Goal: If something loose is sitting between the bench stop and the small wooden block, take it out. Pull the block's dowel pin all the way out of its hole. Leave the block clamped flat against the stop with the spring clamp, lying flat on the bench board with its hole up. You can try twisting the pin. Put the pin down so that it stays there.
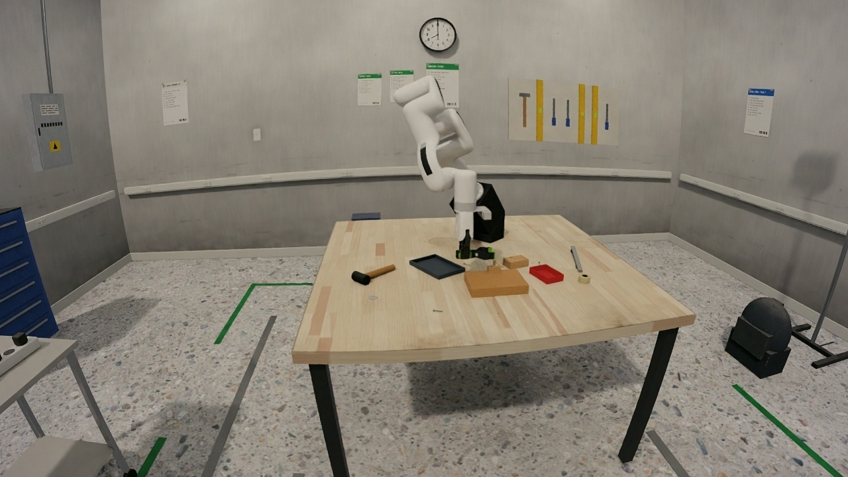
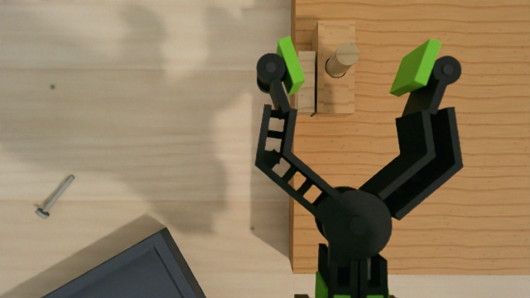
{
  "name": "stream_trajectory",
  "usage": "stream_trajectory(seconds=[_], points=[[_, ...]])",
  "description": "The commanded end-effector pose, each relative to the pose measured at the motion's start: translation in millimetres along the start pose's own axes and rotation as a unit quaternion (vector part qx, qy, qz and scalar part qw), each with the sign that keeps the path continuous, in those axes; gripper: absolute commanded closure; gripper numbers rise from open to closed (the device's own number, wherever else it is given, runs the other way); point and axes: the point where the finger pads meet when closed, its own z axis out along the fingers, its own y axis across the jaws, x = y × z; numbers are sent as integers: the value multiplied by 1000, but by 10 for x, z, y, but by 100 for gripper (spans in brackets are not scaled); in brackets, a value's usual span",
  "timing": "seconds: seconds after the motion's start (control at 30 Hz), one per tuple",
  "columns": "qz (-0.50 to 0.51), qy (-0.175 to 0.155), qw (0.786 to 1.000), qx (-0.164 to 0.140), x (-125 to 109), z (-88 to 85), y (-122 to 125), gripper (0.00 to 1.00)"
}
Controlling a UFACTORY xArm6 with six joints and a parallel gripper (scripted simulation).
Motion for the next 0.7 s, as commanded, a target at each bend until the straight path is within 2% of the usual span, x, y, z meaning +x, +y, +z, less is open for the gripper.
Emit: stream_trajectory(seconds=[0.0,0.67], points=[[0,0,1000,-1,-1,20,10,73],[0,0,1000,-1,0,163,10,73]])
